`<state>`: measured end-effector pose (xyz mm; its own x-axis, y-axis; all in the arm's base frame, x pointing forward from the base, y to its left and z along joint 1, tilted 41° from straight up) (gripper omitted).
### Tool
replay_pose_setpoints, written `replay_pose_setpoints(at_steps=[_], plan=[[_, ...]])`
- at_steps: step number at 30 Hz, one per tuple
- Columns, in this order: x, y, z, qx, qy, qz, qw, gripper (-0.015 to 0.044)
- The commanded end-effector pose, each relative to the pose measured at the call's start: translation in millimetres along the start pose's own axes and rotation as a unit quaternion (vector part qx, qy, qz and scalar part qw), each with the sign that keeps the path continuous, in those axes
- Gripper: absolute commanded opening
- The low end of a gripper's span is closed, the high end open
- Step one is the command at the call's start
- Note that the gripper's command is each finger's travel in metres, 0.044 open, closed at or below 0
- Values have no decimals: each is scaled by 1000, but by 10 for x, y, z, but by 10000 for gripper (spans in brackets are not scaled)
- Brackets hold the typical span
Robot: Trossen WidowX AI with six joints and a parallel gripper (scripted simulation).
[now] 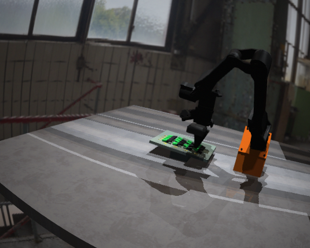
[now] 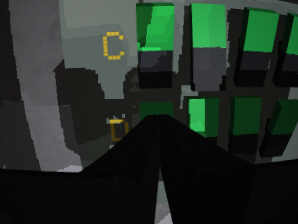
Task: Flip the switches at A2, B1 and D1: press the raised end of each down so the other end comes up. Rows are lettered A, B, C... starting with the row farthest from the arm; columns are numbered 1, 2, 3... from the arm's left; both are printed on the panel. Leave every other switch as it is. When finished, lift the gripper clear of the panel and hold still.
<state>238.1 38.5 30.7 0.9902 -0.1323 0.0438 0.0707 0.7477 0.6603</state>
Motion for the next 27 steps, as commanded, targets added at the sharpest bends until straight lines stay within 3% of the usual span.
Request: replay_pose_setpoints(at_steps=[1,27], plan=[[-1,3,-9,1,0,-2,1000,0],[0,3,-43,2,0,-2,1000,0]])
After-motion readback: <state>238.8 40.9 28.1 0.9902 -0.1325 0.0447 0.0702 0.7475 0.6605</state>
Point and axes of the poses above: the point midway between the two fingers, 35 mm back from their tips, its own z axis back along the fingers, its own y axis across the jaws, x = y × z, the point moved 1 cm from there along z, back along the fingers, and after that the axes turned 5 degrees about -z, right-handed, at the moved point
